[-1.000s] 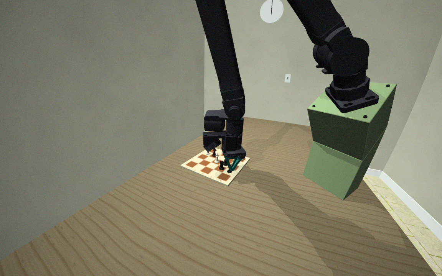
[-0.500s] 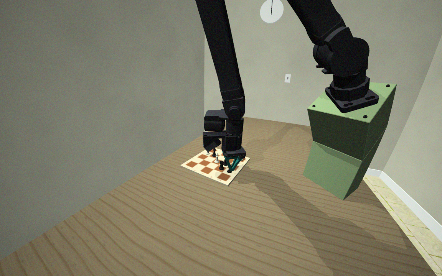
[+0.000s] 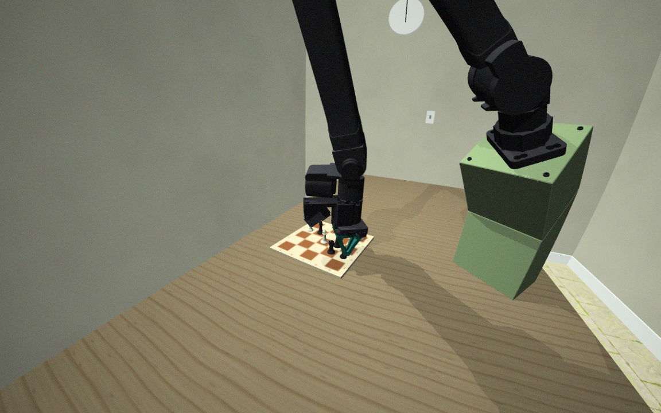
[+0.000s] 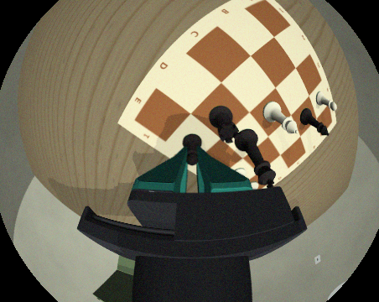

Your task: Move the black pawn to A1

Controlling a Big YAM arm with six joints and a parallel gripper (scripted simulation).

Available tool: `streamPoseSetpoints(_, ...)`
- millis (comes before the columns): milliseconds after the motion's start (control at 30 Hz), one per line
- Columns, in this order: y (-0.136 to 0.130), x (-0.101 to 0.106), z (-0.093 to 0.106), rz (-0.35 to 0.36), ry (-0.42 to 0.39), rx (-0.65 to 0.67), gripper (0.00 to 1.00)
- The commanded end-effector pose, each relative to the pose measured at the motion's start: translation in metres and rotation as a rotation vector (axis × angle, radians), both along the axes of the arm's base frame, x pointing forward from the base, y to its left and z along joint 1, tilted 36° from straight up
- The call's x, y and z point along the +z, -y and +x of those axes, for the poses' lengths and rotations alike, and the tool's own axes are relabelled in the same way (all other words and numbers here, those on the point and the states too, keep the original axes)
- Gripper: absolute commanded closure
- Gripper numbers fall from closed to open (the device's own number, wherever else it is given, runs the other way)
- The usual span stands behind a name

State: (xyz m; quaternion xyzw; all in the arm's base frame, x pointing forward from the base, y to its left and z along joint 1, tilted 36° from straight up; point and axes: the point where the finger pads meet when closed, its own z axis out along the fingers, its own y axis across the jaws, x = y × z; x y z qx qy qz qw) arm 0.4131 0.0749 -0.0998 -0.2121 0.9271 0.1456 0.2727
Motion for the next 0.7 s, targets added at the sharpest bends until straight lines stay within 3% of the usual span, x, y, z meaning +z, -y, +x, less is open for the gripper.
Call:
streamPoseSetpoints(0, -0.001, 0.005, 0.002, 0.007, 0.010, -0.012, 1.00)
streamPoseSetpoints(167, 0.011, 0.015, -0.008, 0.000, 0.005, -0.012, 1.00)
streamPoseSetpoints(500, 0.037, 0.071, -0.035, 0.000, 0.014, -0.011, 1.00)
streamPoseSetpoints(667, 0.042, 0.082, -0.041, 0.000, 0.014, -0.011, 1.00)
